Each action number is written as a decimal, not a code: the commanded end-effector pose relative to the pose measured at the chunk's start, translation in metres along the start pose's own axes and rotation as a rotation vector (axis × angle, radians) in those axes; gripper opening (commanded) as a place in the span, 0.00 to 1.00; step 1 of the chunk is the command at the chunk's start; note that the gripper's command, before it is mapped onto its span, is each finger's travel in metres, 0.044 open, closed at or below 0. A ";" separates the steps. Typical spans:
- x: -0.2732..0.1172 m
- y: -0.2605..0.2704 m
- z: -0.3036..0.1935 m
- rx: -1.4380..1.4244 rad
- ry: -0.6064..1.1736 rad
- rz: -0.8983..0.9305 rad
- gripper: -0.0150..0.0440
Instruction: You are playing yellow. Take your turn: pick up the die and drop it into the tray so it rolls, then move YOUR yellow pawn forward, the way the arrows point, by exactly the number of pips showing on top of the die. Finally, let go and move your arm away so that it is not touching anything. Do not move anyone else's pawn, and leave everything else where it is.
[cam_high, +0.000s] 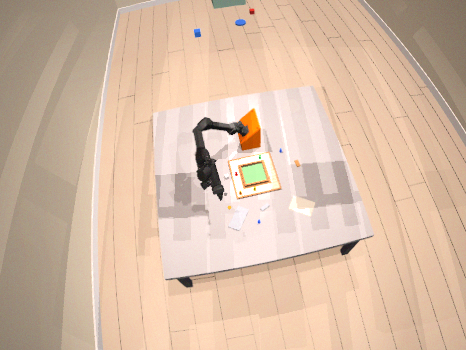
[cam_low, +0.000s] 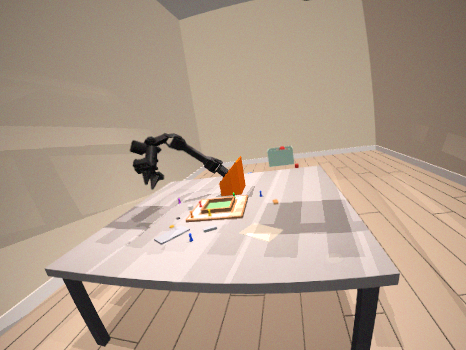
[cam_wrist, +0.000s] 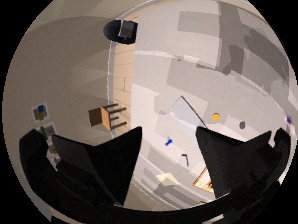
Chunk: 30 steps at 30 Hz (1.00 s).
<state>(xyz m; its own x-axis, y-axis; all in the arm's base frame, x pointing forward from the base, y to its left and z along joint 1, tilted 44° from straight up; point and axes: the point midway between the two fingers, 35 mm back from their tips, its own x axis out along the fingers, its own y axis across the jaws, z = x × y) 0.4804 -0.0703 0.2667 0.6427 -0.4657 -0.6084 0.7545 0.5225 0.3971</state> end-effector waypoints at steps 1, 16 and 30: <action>0.001 -0.073 -0.022 -0.428 0.052 -0.190 0.72; -0.025 -0.259 -0.096 -1.469 0.499 -0.539 0.72; -0.011 -0.273 -0.092 -1.493 0.513 -0.545 0.72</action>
<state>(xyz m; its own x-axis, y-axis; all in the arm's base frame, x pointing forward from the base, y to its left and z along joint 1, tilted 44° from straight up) 0.2553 -0.1386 0.1057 0.0308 -0.6990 -0.7145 -0.1064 0.7085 -0.6977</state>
